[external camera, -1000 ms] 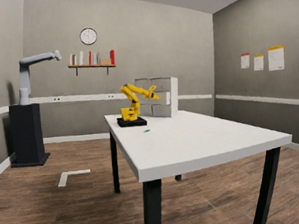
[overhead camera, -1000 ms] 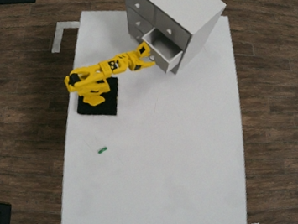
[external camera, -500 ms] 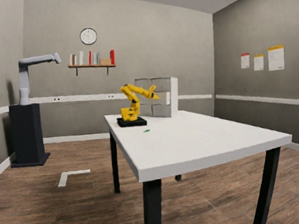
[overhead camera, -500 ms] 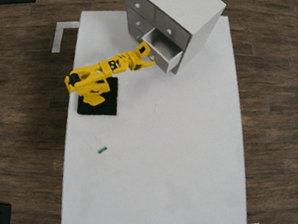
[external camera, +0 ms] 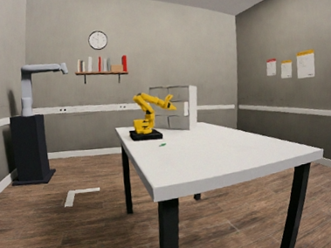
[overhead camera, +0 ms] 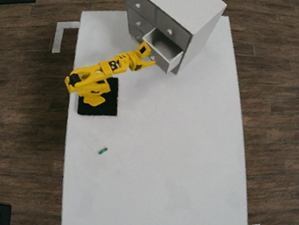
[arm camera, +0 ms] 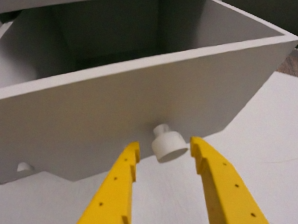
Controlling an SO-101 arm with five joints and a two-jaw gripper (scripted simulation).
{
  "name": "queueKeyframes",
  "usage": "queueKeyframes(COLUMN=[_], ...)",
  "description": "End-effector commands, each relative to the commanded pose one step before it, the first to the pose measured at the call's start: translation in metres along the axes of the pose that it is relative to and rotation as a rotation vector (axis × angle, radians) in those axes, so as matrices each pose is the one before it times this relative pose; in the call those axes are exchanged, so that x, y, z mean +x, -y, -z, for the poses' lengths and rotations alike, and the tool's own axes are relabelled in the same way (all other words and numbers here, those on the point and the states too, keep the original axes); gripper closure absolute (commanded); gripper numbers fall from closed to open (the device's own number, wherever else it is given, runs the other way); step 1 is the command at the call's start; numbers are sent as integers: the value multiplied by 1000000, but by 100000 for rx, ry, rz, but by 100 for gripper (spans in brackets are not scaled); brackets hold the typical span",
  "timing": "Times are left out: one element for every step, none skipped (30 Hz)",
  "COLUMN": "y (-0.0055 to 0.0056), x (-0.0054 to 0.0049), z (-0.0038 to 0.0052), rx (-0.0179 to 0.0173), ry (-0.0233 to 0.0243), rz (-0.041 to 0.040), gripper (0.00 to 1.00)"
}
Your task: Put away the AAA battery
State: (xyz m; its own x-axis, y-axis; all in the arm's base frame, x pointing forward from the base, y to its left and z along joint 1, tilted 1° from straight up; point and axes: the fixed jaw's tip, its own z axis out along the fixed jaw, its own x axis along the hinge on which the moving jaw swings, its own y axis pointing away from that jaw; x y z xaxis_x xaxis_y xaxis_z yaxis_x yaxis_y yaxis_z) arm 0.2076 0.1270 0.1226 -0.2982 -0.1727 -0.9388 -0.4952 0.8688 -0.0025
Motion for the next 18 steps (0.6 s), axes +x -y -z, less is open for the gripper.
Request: queueKeyframes(y=[-2406, 0, 0, 0, 0, 0, 0, 0, 0, 0, 0, 0, 0, 0, 0, 0, 0, 0], x=[-1925, -1, 1, -1, 1, -1, 1, -1, 0, 0, 1, -1, 1, -1, 1, -1, 1, -1], z=[-682, 0, 0, 0, 0, 0, 0, 0, 0, 0, 0, 0, 0, 0, 0, 0, 0, 0], rx=[-945, 0, 0, 0, 0, 0, 0, 0, 0, 0, 0, 0, 0, 0, 0, 0, 0, 0], ry=[576, 1, -1, 1, -1, 1, -1, 1, 0, 0, -1, 1, -1, 1, -1, 1, -1, 1], rz=[-133, 0, 0, 0, 0, 0, 0, 0, 0, 0, 0, 0, 0, 0, 0, 0, 0, 0], gripper=[84, 85, 86, 87, 87, 88, 89, 89, 89, 89, 90, 91, 91, 92, 93, 94, 94, 95])
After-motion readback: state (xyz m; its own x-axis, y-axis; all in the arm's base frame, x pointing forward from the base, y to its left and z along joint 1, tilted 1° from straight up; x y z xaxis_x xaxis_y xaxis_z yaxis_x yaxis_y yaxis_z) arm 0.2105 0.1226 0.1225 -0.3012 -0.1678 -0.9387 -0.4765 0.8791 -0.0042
